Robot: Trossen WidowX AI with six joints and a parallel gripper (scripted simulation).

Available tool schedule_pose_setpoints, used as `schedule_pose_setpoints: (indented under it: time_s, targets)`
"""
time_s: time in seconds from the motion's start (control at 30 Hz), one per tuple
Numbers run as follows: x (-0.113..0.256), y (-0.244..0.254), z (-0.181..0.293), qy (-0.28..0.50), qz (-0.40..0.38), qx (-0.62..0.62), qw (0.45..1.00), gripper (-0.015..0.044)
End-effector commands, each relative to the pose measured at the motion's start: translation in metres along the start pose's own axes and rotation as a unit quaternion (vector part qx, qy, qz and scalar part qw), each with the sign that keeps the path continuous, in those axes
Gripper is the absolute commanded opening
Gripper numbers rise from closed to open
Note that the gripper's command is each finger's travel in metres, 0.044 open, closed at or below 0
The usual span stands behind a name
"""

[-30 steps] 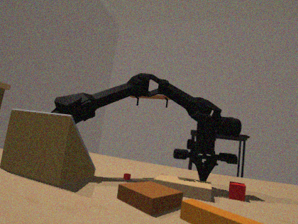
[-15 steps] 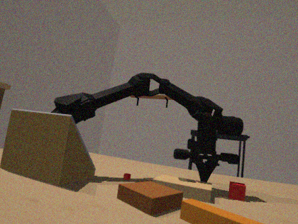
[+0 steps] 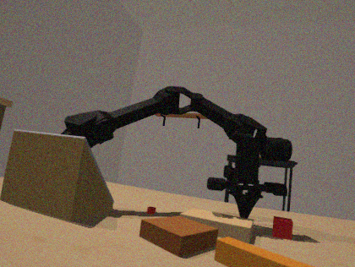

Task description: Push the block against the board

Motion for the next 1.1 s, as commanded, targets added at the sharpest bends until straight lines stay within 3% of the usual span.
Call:
schedule_pose_setpoints:
  time_s: [0.0,0.47,1.07]
  targets:
    - [-0.010,0.001,0.014,0.010,-0.012,-0.011,1.000,0.0000]
    - [-0.010,0.000,0.025,0.011,-0.012,-0.011,1.000,0.0000]
    - [-0.010,0.001,-0.001,0.010,-0.012,-0.011,1.000,0.0000]
Point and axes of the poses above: the point midway between the two fingers, 35 mm back from their tips, its own x axis back along the fingers, its own y axis across the jaws, z = x × y, the point moved 10 cm from there along x, back along the fingers, and after that the axes turned 15 degrees about -x, right-handed, at the moved point
